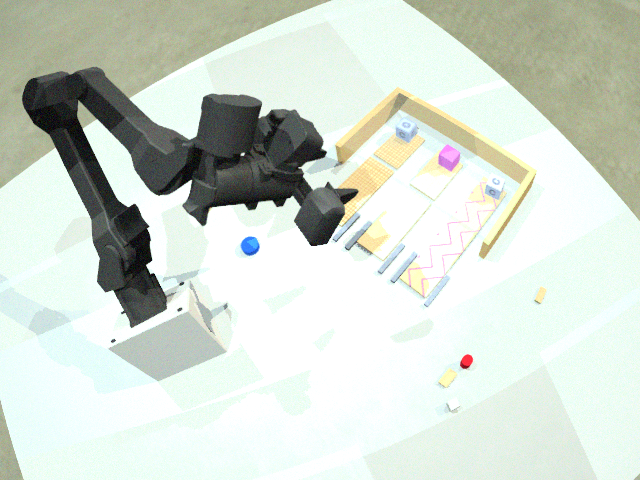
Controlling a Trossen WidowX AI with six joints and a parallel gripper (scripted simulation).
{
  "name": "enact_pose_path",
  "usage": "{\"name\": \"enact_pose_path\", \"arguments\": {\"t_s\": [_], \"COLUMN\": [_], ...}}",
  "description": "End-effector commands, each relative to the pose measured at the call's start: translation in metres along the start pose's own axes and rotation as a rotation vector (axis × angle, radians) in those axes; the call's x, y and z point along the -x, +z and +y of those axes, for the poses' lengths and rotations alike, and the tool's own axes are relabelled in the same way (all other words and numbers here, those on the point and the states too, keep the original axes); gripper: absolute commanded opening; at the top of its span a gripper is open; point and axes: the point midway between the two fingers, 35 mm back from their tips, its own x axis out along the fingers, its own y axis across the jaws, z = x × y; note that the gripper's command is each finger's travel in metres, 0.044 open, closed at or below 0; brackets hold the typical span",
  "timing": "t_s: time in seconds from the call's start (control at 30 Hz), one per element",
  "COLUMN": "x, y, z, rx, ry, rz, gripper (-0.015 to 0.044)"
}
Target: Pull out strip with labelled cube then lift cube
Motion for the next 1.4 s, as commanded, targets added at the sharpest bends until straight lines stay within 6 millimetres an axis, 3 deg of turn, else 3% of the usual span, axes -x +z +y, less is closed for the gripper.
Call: {"name": "enact_pose_path", "arguments": {"t_s": [0.0, 0.37, 0.57, 0.87, 1.37], "x": [-0.013, -0.078, -0.109, -0.136, -0.142], "y": [0.009, 0.021, 0.009, -0.028, -0.037], "z": [-0.010, -0.062, -0.085, -0.110, -0.112], "rx": [0.019, 0.124, 0.188, 0.273, 0.278], "ry": [-0.016, -0.049, -0.011, 0.126, 0.140], "rz": [0.057, 0.399, 0.605, 0.911, 0.931], "gripper": [0.0295, 0.0006, 0.0000, 0.0000, 0.0000]}}
